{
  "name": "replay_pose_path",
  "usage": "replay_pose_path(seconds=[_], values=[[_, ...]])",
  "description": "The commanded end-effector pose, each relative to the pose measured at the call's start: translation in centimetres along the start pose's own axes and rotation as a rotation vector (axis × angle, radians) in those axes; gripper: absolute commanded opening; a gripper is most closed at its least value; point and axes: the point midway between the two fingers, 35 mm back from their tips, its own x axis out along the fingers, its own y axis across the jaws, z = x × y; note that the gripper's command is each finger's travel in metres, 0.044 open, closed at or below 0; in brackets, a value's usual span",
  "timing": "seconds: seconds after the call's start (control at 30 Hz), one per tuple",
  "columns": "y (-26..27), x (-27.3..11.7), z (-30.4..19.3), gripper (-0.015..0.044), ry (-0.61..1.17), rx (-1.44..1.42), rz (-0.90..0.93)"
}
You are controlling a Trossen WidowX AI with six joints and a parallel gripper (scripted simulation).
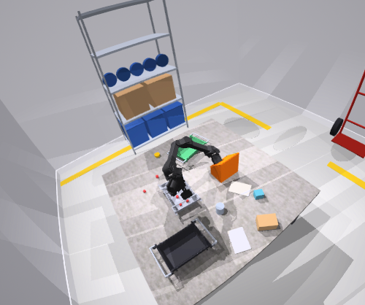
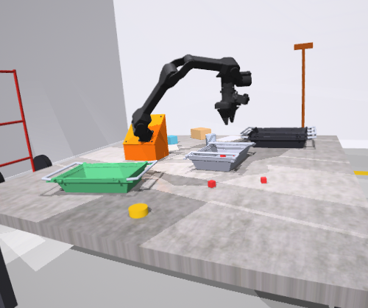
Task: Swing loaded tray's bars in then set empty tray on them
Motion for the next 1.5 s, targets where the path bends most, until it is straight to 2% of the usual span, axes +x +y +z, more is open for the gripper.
replay_pose_path(seconds=[0.0, 0.2, 0.37, 0.57, 0.77, 1.0, 1.27, 1.37, 1.47], values=[[-0.3, 0.1, 0.1, 0.044, 0.003, 0.001, 0.004], [-9.7, 1.8, 1.5, 0.044, 0.073, -0.009, 0.109], [-18.8, 3.7, 0.3, 0.044, 0.096, -0.032, 0.206], [-28.4, 5.8, -4.4, 0.044, 0.065, -0.068, 0.291], [-35.3, 6.8, -11.3, 0.044, -0.002, -0.105, 0.309], [-39.8, 6.9, -20.5, 0.044, -0.062, -0.148, 0.236], [-40.6, 5.6, -30.0, 0.044, -0.038, -0.239, 0.059], [-40.0, 5.0, -32.7, 0.044, 0.004, -0.288, -0.014], [-39.8, 4.9, -33.3, 0.044, 0.016, -0.301, -0.03]])
